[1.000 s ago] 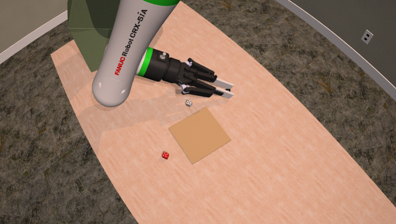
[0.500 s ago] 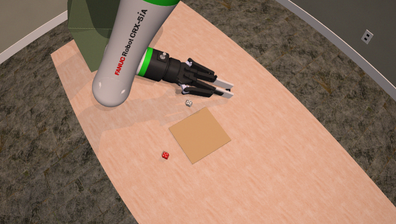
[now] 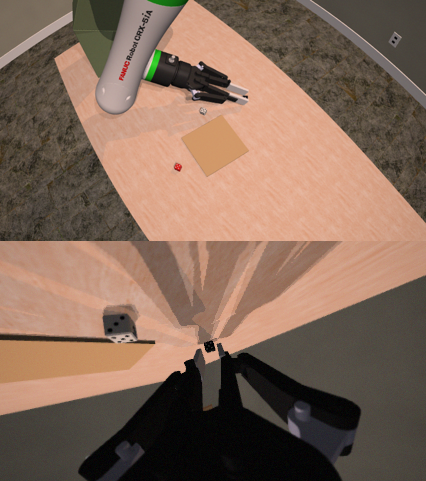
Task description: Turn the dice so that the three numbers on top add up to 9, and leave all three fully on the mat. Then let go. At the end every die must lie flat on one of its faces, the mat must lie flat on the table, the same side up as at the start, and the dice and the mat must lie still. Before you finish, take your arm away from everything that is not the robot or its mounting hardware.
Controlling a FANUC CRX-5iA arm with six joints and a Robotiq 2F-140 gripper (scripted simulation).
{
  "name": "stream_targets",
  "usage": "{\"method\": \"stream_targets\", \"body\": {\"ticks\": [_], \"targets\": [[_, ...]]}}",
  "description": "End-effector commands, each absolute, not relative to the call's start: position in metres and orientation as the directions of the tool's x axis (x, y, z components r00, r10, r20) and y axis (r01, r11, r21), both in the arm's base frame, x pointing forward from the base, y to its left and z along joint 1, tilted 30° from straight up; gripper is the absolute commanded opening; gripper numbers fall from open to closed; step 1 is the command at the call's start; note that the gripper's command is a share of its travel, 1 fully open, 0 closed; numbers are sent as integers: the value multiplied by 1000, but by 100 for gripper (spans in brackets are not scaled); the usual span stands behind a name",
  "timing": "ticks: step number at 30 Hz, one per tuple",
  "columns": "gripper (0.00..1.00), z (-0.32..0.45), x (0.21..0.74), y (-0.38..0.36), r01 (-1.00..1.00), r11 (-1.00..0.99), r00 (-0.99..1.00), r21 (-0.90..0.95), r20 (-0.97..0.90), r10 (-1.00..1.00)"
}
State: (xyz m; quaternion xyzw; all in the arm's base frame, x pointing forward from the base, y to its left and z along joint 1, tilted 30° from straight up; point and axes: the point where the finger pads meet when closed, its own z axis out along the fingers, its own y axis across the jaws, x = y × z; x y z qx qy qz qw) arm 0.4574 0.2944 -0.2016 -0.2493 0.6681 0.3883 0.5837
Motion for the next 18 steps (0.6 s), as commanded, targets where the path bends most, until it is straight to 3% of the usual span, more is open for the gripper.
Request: {"method": "stream_targets", "body": {"ticks": [1,18], "targets": [[19,-201,448,282,-787,574,-194,228,-974,120],[19,-200,434,261,-787,574,-194,228,-974,120]]}}
